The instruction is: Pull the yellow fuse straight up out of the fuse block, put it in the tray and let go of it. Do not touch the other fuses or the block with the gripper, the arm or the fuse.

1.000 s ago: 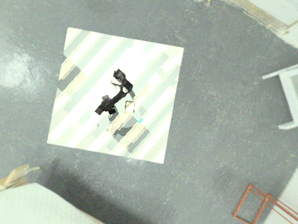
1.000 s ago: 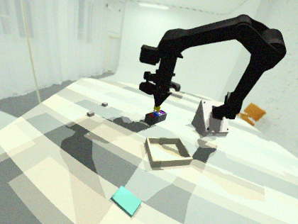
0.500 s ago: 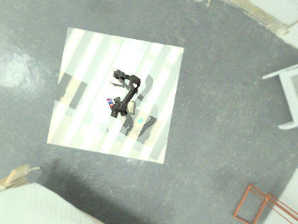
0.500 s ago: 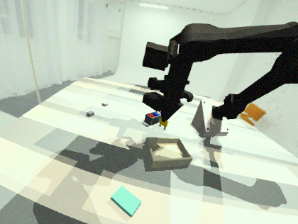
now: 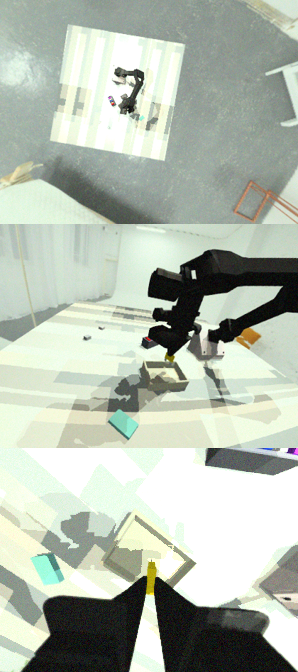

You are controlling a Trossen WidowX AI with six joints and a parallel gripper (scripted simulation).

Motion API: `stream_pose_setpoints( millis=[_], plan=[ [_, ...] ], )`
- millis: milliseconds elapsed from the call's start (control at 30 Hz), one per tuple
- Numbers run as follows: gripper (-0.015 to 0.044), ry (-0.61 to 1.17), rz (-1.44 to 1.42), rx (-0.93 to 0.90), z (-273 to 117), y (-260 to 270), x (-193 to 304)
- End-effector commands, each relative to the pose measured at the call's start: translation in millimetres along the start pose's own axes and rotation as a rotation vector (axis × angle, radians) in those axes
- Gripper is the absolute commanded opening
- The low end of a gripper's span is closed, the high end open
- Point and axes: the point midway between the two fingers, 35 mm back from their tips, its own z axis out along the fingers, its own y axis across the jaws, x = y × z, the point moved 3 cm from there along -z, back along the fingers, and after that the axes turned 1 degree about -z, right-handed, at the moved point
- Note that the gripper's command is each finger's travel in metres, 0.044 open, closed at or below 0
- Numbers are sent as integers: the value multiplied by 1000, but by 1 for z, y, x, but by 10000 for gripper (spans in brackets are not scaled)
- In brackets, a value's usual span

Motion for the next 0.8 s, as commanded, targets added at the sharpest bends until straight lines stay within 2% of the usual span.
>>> stream_pose_setpoints(
  millis=[0,700,767],
  plan=[
    [0,5,1,-2,6,0,2],
    [0,6,0,-4,37,0,3],
    [53,1,-5,-2,33,1,3]
  ],
)
